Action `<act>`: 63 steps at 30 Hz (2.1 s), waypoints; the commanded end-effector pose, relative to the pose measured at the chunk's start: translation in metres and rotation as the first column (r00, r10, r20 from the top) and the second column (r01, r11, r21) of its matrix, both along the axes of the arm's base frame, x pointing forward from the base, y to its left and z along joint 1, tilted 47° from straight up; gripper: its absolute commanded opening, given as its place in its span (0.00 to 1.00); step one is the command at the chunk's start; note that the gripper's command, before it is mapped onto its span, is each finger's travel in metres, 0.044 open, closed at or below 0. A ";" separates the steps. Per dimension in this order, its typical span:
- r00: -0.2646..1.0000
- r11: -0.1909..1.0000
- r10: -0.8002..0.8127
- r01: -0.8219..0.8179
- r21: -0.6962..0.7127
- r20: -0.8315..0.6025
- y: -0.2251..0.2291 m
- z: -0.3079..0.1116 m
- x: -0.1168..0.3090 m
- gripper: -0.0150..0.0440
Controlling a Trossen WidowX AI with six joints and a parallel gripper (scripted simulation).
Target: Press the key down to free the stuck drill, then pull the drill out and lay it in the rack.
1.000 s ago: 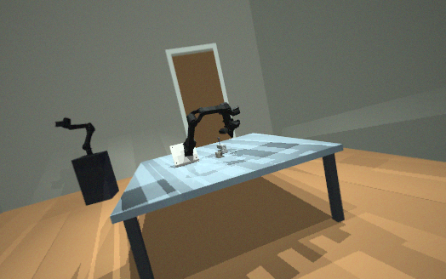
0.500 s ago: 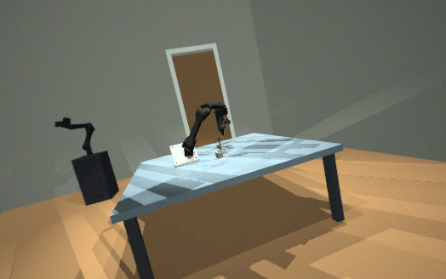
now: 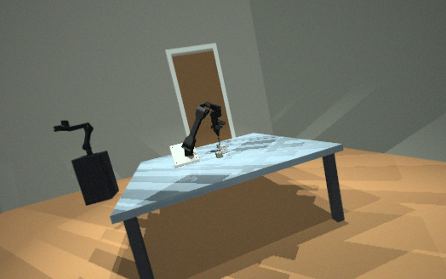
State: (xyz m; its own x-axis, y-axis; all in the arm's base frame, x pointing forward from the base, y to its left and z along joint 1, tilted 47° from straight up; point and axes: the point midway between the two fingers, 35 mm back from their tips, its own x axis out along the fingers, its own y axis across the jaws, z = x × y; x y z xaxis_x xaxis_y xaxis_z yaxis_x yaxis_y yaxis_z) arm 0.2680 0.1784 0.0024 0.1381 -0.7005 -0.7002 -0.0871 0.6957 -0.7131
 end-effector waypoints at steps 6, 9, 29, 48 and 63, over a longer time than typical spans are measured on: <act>1.000 1.000 0.011 -0.011 -0.010 -0.015 -0.006 -0.012 -0.002 0.25; 1.000 1.000 0.011 -0.011 -0.010 -0.015 -0.008 -0.015 -0.002 0.25; 1.000 1.000 0.011 -0.011 -0.010 -0.015 -0.013 -0.017 0.001 0.25; 1.000 1.000 0.011 -0.011 -0.010 -0.015 -0.018 -0.019 0.001 0.25; 1.000 1.000 0.011 -0.011 -0.010 -0.015 -0.023 -0.021 -0.001 0.25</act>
